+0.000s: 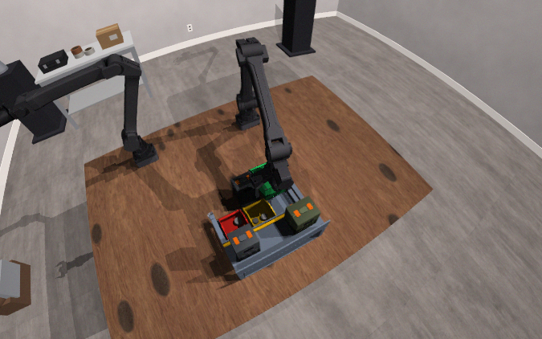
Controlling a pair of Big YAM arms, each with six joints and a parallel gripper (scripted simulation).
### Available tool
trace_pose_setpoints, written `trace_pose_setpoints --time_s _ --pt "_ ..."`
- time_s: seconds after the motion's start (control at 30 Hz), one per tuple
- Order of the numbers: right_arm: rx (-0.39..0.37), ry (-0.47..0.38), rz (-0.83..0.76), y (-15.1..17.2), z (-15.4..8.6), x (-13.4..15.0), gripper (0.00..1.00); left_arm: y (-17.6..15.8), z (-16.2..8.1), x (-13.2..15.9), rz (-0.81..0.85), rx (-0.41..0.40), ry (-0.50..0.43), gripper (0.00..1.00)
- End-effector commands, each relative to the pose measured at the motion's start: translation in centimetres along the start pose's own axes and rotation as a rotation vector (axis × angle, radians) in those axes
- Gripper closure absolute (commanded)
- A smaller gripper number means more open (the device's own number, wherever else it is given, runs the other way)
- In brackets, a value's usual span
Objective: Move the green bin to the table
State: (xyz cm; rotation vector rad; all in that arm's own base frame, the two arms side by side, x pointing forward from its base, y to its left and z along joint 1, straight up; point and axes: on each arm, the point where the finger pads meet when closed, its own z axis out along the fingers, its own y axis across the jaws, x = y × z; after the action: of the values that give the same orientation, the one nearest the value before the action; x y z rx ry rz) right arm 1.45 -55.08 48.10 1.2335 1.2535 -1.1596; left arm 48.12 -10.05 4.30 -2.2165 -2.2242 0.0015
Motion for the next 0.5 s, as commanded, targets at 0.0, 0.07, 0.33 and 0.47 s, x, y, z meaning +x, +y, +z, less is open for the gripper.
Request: trace_pose_setpoints --time_s 0.0,0.07,0.33,0.47 --pt "0.007 -0.053 -0.009 -0.52 -0.71 -1.92 0.0 1.67 -0.71 -0.18 0.006 -0.034 -0.005 0.57" --pt "0.007 -0.053 -0.009 -0.52 -0.71 -1.92 0.0 1.79 -0.82 -0.21 0.007 -0.037 -0.006 0.57" --pt "0.007 -0.053 -0.009 -0.52 -0.71 -1.92 0.0 2.15 -1.12 -0.3 0.007 -0.045 -0.008 0.57" --pt "0.007 -0.053 -0.009 -0.52 -0.71 -1.92 0.0 2.39 -1.33 -0.36 0.008 -0.051 -0.009 0.87"
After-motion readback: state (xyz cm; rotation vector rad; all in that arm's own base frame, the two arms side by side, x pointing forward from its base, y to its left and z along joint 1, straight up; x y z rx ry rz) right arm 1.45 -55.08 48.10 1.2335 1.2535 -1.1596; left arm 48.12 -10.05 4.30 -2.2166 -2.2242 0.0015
